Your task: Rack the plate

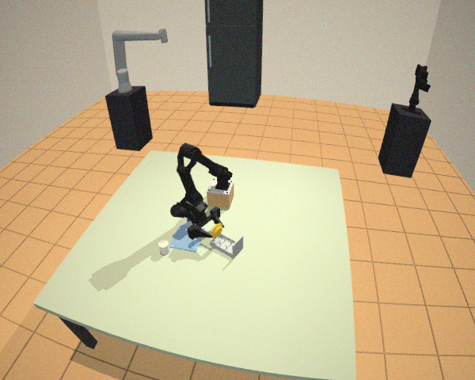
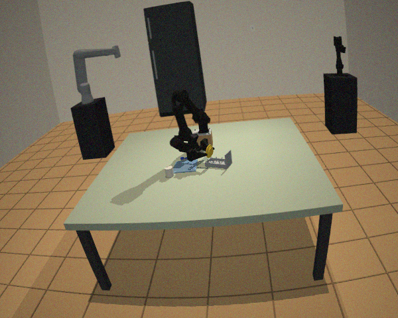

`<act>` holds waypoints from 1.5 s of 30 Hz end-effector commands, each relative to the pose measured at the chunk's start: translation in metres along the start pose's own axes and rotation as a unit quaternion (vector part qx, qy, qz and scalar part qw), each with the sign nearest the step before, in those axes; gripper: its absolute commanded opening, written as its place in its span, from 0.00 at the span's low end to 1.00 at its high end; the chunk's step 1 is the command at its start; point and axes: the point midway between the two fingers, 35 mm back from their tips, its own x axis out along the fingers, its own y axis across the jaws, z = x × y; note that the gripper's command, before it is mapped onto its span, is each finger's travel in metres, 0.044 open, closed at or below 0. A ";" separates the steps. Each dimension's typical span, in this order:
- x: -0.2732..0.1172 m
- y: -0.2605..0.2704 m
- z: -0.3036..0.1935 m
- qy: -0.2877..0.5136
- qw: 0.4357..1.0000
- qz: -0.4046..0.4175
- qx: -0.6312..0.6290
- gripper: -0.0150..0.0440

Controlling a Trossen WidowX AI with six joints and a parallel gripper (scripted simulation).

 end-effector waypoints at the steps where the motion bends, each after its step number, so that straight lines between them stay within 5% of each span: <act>1: 0.002 0.003 -0.004 0.001 1.000 0.000 0.006 0.25; 37: 0.008 0.009 -0.025 0.000 1.000 0.001 -0.001 0.25; 45: 0.008 0.009 -0.025 0.000 1.000 0.001 -0.003 0.61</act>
